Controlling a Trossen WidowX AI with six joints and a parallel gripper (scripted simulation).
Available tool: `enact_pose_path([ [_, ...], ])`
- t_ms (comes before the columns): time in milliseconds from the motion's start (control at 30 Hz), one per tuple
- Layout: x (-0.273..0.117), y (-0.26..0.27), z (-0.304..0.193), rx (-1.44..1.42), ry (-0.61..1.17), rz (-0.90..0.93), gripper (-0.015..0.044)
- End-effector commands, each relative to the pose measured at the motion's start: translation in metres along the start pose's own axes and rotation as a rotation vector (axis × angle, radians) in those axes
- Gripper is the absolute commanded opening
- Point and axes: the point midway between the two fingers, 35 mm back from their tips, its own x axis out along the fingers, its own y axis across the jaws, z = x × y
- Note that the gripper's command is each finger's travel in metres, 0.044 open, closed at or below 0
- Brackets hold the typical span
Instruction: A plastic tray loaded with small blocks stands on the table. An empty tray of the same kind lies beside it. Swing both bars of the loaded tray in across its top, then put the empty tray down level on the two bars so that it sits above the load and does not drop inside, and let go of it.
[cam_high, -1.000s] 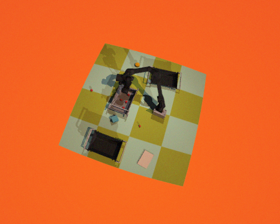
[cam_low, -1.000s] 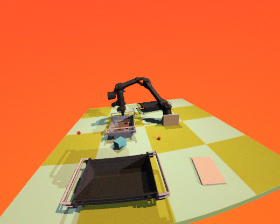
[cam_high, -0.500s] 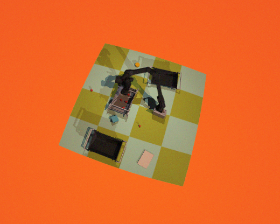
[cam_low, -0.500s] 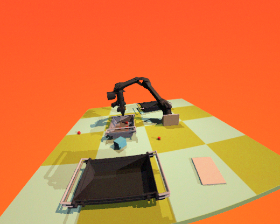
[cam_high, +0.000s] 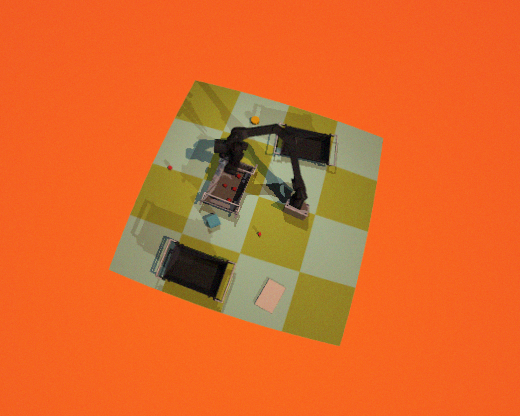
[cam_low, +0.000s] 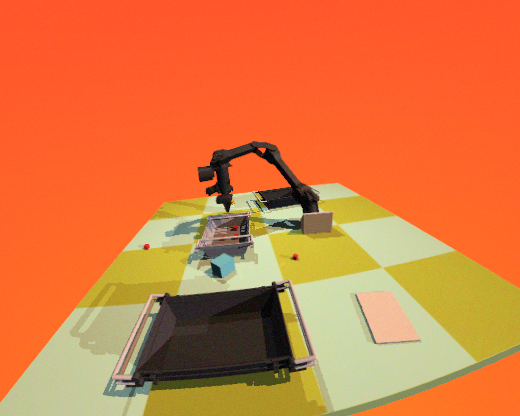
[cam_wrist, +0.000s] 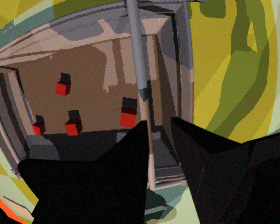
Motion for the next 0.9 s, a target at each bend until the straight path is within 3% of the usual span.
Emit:
enact_pose_path([
  [0, -0.0002, 0.0006, 0.0001, -0.003, -0.002, 0.000, 0.0081],
  [300, -0.0002, 0.0006, 0.0001, -0.003, -0.002, 0.000, 0.0081],
  [400, -0.0002, 0.0006, 0.0001, -0.003, -0.002, 0.000, 0.0002],
  [867, 0.0001, 0.0001, -0.0001, 0.000, 0.000, 0.000, 0.0000],
])
